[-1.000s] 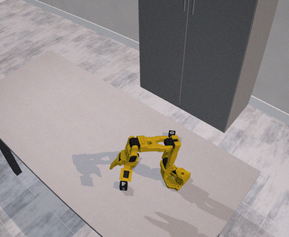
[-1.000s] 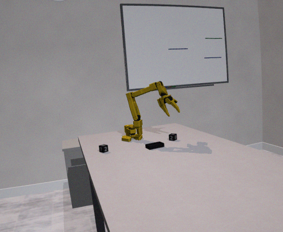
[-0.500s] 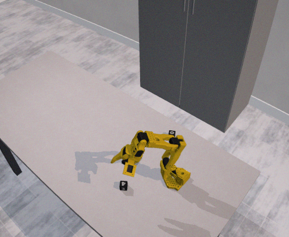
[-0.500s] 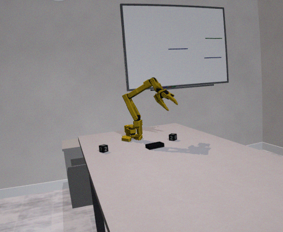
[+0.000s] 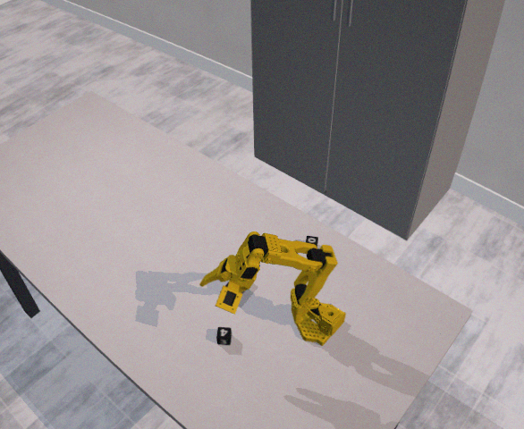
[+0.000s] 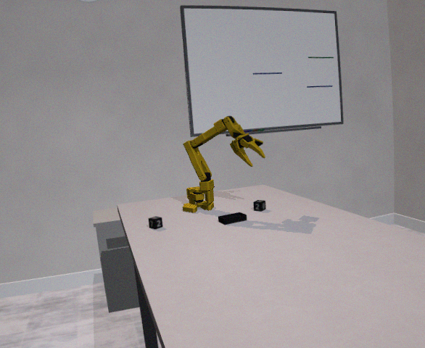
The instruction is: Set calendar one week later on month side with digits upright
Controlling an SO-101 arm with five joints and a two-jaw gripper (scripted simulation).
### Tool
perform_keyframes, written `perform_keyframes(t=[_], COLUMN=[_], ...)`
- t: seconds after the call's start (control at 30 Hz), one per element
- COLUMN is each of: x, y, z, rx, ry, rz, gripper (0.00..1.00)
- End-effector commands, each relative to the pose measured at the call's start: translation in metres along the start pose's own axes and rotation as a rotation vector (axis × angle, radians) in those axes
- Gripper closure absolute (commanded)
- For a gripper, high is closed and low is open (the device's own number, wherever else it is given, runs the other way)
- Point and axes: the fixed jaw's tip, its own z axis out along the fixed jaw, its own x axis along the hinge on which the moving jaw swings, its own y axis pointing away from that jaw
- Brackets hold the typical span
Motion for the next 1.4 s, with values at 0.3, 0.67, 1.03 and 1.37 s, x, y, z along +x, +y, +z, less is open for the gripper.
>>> perform_keyframes(t=[0.3, 0.67, 1.03, 1.37], x=[0.057, 0.132, 0.215, 0.262], y=[-0.026, -0.027, 0.006, 0.052], z=[-0.01, -0.023, -0.053, -0.082], rx=[0.126, 0.25, 0.443, 0.733], ry=[0.108, 0.237, 0.362, 0.435], rz=[0.559, 1.18, 1.844, 2.446], gripper=[0.65, 0.65, 0.65, 0.65])
